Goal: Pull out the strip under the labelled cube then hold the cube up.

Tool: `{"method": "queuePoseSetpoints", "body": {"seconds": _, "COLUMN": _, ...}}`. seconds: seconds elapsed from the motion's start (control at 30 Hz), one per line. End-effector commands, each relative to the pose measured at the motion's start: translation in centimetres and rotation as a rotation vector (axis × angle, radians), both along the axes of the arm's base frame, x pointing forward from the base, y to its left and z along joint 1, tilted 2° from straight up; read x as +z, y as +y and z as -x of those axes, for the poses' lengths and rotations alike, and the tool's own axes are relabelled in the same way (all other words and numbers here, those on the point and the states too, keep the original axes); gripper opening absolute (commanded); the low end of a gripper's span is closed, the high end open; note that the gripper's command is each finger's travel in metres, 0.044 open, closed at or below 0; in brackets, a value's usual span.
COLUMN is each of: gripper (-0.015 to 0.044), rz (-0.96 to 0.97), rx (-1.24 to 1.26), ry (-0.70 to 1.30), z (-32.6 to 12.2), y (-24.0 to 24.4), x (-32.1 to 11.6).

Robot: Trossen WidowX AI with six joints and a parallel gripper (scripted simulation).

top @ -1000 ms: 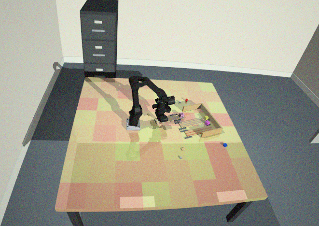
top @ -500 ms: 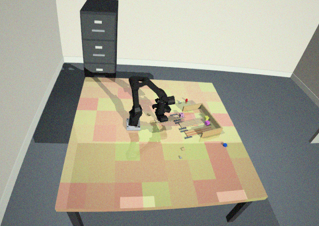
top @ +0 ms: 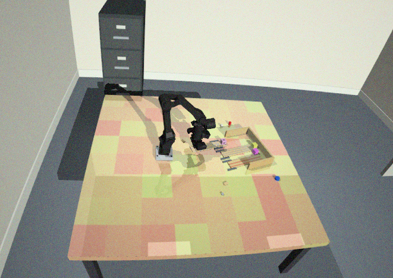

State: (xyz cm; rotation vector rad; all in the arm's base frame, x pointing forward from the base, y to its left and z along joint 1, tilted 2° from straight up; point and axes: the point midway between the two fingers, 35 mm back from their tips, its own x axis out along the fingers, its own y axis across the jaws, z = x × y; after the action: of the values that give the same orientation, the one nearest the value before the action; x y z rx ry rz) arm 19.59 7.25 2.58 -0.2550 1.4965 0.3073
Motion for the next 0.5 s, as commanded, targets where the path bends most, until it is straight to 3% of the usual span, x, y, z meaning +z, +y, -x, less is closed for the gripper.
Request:
{"method": "queuePoseSetpoints", "body": {"seconds": 0.0, "gripper": 0.0000, "rz": 0.004, "rx": 0.005, "ry": 0.003, "z": -0.3, "y": 0.0, "x": 2.9}}
{"method": "queuePoseSetpoints", "body": {"seconds": 0.2, "gripper": 0.0000, "rz": 0.007, "rx": 0.006, "ry": 0.009, "z": -0.2, "y": 0.0, "x": 3.9}}
{"method": "queuePoseSetpoints", "body": {"seconds": 0.47, "gripper": 0.0210, "rz": 0.003, "rx": -0.061, "ry": 0.010, "z": -3.0, "y": 1.2, "x": 3.9}}
